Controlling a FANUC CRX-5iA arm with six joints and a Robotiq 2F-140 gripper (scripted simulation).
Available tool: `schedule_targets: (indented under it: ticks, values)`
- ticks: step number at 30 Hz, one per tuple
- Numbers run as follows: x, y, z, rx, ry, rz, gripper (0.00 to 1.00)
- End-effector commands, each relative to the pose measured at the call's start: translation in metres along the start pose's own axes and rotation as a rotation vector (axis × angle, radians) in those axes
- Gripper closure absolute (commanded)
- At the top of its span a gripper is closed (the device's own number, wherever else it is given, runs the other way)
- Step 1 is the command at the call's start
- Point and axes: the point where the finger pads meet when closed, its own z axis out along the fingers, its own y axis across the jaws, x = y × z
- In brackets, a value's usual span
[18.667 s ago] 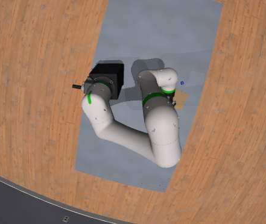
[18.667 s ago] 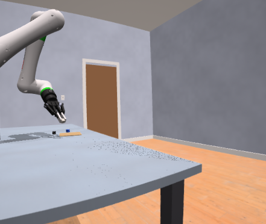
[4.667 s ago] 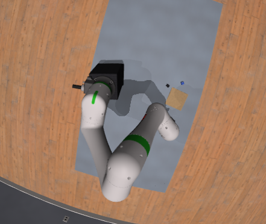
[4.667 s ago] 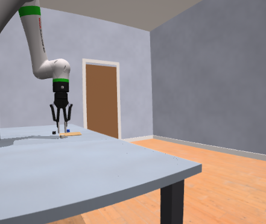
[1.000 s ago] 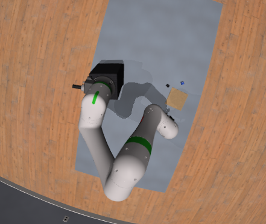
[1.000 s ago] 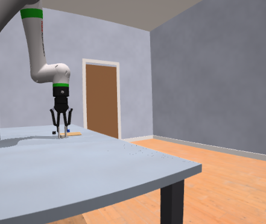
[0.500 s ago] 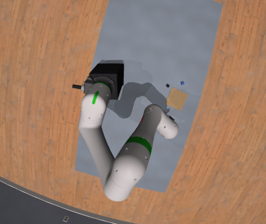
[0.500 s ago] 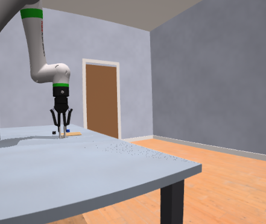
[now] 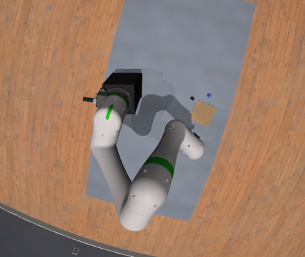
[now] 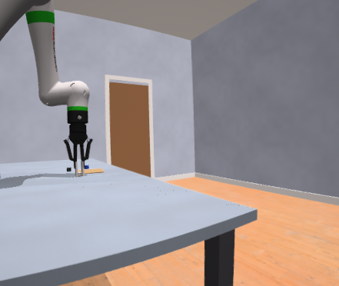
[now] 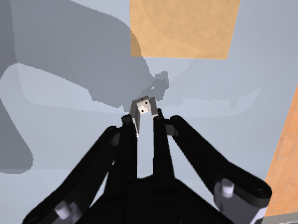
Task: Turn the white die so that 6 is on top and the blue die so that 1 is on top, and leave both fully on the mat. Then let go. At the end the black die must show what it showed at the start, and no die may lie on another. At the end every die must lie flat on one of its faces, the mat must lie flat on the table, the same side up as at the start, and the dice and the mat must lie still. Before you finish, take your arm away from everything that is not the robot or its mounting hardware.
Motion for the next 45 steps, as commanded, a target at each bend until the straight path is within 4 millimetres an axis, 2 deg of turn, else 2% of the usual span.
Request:
schedule_targets:
  ticks: [1,11,15,19,24,26,31,45]
  values:
    - [0.0,0.0,0.0,0.0,0.0,0.0,0.91]
    - [0.0,0.0,-0.001,0.0,0.0,0.0,0.91]
    - [0.0,0.0,-0.01,0.0,0.0,0.0,0.91]
    - [0.0,0.0,-0.03,0.0,0.0,0.0,0.91]
    - [0.0,0.0,-0.068,0.0,0.0,0.0,0.91]
    - [0.0,0.0,-0.068,0.0,0.0,0.0,0.91]
    - [0.0,0.0,-0.097,0.0,0.0,0.0,0.91]
    - [-0.001,0.0,-0.098,0.0,0.0,-0.042,0.91]
